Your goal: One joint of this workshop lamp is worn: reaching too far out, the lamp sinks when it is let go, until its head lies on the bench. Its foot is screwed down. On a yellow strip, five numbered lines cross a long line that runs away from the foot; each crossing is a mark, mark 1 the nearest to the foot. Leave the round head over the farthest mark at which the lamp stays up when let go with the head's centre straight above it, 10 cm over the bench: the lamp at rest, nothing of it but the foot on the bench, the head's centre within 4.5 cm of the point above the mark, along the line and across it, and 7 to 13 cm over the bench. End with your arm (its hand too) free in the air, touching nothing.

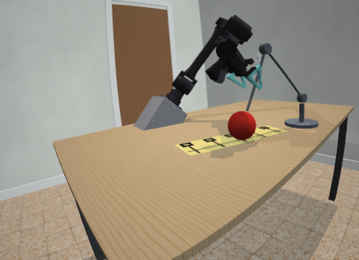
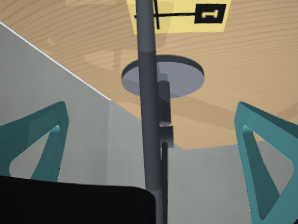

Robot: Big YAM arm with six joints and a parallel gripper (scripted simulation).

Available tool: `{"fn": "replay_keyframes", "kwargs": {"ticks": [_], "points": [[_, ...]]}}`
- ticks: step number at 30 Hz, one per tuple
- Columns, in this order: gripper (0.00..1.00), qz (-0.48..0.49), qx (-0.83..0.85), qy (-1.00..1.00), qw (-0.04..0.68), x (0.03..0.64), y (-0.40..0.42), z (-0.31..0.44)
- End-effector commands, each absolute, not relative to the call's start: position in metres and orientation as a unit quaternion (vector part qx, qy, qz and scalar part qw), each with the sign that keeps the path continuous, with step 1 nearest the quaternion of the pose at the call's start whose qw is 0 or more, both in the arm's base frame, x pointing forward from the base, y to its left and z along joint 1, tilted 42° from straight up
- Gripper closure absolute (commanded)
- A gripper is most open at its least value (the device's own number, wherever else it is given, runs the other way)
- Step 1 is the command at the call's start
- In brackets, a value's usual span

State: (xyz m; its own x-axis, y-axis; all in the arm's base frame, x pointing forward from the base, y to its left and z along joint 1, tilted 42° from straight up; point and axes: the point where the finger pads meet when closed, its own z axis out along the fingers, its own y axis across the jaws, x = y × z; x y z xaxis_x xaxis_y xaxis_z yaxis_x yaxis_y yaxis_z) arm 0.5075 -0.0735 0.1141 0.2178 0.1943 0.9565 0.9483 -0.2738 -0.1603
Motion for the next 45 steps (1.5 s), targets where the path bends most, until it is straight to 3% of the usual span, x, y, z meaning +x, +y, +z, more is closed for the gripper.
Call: {"fn": "replay_keyframes", "kwargs": {"ticks": [1,45], "points": [[0.0,-0.455,-0.658,-0.436,0.412,0.509,-0.077,0.12],[0.0,-0.453,-0.659,-0.433,0.416,0.505,-0.089,0.119]]}}
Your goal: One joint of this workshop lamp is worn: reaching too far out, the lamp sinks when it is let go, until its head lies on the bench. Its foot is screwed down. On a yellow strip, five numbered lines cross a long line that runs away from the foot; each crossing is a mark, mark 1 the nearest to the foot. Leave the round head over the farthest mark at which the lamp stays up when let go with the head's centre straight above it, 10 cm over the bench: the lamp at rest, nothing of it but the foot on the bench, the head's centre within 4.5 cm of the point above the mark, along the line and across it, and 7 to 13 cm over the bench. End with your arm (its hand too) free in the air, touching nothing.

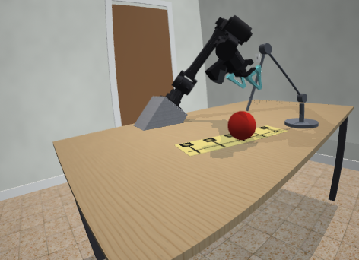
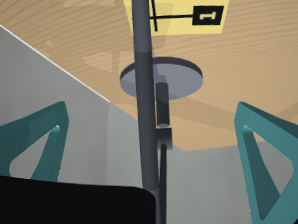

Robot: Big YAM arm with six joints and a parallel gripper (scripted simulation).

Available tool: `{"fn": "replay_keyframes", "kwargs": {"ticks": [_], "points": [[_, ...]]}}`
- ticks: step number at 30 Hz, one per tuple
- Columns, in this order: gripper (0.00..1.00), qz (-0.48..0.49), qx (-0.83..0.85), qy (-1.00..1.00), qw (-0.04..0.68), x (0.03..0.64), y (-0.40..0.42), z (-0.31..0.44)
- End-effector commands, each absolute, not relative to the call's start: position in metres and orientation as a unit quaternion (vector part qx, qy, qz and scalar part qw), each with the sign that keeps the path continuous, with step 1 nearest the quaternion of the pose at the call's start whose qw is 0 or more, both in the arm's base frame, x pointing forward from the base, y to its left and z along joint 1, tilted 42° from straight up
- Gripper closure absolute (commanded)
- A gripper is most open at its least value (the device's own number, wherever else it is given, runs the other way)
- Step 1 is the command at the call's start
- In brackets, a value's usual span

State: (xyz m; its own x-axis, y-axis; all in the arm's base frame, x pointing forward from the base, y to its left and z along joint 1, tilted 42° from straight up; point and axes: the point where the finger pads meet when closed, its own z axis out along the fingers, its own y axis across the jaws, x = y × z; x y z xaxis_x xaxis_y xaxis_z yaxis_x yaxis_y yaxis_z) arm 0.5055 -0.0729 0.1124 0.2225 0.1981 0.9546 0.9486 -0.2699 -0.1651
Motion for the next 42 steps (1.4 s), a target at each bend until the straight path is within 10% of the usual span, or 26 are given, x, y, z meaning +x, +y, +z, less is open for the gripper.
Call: {"fn": "replay_keyframes", "kwargs": {"ticks": [1,42], "points": [[0.0,-0.453,-0.659,-0.433,0.416,0.504,-0.093,0.12],[0.0,-0.439,-0.699,-0.413,0.383,0.479,-0.196,0.136]]}}
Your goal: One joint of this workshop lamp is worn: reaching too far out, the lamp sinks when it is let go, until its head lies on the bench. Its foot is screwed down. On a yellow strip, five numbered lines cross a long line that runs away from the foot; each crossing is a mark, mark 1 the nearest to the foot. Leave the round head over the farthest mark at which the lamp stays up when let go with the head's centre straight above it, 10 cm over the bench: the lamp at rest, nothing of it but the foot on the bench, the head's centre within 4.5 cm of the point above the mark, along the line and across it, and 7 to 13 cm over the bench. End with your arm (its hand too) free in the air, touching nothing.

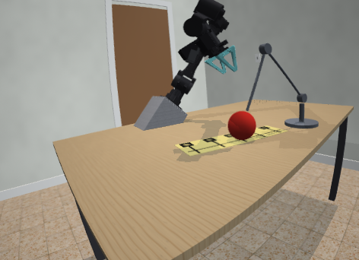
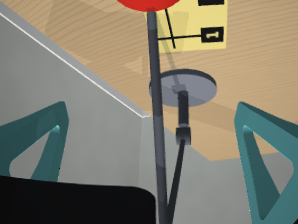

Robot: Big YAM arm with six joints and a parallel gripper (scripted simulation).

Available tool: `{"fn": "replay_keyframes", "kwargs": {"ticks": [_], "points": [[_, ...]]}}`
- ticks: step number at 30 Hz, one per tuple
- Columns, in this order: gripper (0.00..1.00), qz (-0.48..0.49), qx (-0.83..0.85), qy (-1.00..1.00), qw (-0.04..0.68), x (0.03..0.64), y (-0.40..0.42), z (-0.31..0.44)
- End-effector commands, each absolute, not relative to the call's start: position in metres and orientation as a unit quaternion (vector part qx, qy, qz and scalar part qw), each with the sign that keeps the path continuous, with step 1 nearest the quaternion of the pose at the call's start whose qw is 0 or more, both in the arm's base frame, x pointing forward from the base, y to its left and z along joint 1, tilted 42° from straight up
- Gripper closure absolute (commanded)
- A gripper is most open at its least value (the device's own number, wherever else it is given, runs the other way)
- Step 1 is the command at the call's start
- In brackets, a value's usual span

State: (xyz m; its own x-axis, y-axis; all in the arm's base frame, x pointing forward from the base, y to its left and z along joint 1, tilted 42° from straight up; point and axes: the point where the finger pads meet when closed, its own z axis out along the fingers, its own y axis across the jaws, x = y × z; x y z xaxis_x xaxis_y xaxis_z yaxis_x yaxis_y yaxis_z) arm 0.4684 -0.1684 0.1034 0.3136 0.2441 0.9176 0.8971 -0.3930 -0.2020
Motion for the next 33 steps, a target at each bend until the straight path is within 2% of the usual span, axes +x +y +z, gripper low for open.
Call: {"fn": "replay_keyframes", "kwargs": {"ticks": [1,33], "points": [[0.0,-0.439,-0.701,-0.412,0.382,0.48,-0.197,0.137],[0.0,-0.43,-0.721,-0.398,0.37,0.473,-0.177,0.115]]}}
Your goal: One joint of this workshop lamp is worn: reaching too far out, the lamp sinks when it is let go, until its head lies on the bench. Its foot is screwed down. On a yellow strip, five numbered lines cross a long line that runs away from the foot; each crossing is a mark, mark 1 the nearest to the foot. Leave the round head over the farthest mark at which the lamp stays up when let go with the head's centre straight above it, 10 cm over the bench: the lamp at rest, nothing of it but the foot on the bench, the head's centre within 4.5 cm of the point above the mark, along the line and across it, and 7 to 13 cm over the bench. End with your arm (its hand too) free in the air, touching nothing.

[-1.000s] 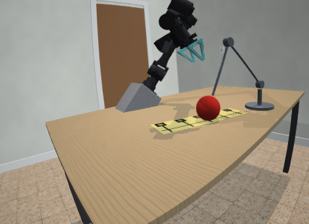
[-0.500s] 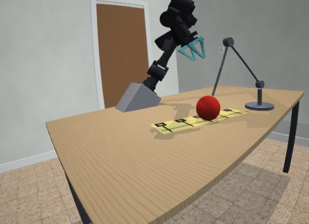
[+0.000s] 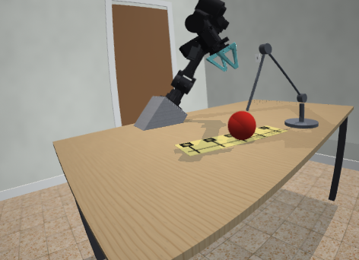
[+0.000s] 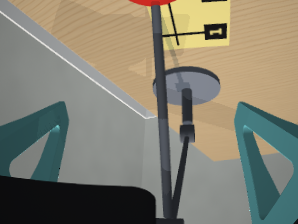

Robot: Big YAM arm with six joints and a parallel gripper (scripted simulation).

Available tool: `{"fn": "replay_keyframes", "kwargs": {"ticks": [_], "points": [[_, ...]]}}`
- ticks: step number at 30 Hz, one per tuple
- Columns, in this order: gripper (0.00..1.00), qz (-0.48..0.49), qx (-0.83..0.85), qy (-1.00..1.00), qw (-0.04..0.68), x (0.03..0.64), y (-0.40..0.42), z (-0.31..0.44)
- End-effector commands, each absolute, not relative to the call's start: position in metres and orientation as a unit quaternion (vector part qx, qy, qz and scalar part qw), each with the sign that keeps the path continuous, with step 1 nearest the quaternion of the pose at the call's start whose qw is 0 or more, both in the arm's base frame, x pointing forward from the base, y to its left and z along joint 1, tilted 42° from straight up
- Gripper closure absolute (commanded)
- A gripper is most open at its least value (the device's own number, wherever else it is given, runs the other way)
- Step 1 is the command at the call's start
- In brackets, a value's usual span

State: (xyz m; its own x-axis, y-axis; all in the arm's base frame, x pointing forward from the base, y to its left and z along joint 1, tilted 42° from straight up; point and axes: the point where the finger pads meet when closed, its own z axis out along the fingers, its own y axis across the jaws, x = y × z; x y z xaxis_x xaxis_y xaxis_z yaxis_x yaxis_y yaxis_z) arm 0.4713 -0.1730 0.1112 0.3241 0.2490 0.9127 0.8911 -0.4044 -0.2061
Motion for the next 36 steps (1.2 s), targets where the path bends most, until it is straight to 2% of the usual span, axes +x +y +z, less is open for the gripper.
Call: {"fn": "replay_keyframes", "kwargs": {"ticks": [1,24,36], "points": [[0.0,-0.43,-0.721,-0.398,0.37,0.473,-0.177,0.115],[0.0,-0.429,-0.722,-0.396,0.372,0.472,-0.176,0.114],[0.0,-0.466,-0.642,-0.447,0.414,0.484,-0.17,0.11]]}}
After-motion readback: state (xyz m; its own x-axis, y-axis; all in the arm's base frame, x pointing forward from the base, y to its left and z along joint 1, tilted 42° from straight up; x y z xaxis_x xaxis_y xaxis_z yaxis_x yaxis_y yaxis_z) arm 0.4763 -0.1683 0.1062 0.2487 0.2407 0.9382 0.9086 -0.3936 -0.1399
